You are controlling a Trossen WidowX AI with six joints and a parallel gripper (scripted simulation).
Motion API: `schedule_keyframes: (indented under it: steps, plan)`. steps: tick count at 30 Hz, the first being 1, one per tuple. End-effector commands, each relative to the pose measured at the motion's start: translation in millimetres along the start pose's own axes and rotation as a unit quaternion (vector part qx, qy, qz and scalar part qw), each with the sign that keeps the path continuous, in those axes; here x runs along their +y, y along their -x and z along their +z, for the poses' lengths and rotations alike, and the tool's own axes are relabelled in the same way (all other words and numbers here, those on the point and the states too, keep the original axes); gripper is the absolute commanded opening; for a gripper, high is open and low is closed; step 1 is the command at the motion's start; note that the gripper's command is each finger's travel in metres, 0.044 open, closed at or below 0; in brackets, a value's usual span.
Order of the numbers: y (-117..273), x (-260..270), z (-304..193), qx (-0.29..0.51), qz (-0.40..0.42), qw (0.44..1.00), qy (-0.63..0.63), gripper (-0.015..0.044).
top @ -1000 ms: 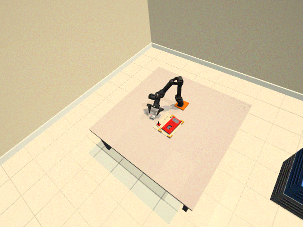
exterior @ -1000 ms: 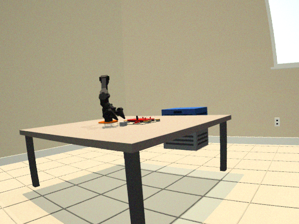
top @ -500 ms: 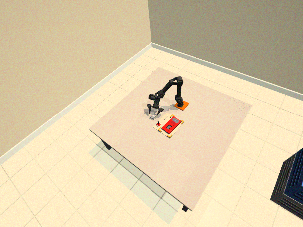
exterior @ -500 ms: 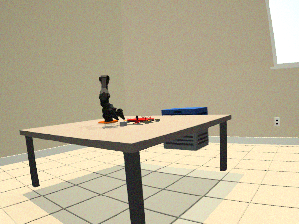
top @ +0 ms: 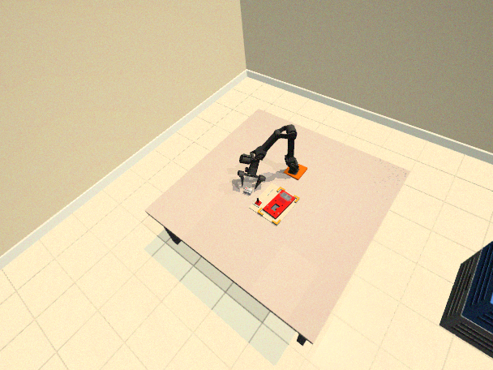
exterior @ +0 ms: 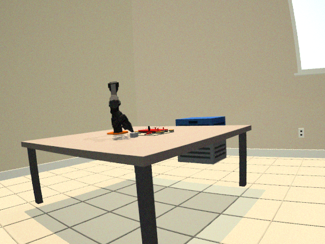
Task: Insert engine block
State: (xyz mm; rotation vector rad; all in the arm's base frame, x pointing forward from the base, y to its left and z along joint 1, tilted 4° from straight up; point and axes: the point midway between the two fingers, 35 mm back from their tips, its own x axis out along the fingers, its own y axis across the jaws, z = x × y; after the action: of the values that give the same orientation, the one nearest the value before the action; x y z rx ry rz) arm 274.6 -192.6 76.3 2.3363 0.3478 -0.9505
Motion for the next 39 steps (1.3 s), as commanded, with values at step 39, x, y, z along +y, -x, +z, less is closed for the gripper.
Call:
schedule_keyframes:
  steps: [39]
  plan:
    - [-7.8, 11.5, -8.2, -0.034, -0.117, 0.779, 0.616, 0.044]
